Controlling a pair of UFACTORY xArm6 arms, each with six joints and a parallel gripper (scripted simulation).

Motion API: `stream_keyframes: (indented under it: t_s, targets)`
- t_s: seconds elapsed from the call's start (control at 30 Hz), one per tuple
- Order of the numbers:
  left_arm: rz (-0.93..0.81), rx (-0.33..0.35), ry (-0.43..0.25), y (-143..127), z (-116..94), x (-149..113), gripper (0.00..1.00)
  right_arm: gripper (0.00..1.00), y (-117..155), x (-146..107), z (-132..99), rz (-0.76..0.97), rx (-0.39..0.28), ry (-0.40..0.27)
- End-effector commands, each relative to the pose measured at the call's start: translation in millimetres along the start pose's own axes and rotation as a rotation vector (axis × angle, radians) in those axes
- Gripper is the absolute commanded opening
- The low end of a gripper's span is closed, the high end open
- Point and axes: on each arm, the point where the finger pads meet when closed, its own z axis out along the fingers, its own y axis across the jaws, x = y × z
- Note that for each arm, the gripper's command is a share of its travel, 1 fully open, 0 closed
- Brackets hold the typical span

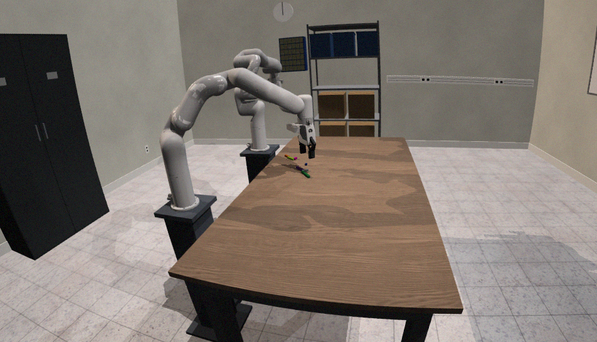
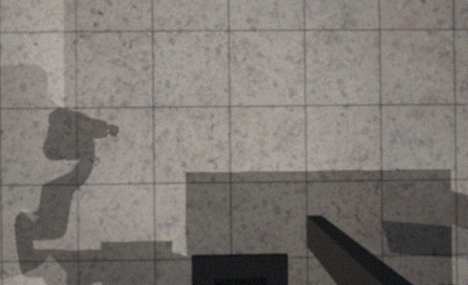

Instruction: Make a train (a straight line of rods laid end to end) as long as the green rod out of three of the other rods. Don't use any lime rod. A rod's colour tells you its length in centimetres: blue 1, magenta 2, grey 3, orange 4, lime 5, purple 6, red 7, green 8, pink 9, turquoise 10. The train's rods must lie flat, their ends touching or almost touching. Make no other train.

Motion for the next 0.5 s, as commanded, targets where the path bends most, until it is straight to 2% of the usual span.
stream_keyframes:
  t_s: [0.0,0.1,0.13,0.47]
  targets:
    - [0.000,0.000,0.004,0.0,-1.6,0.9,1.00,1.00,-0.8,-1.0,-2.4,0.033,0.002,-0.007]
    - [0.000,0.000,0.004,0.0,-1.6,0.9,1.00,1.00,-0.9,-1.0,-2.4,0.035,0.002,-0.007]
    - [0.000,0.000,0.004,0.0,-1.6,0.9,1.00,0.26,-0.9,-1.0,-2.4,0.035,0.002,-0.007]
    - [0.000,0.000,0.004,0.0,-1.6,0.9,1.00,0.26,-0.9,-1.0,-2.4,0.035,0.002,-0.007]
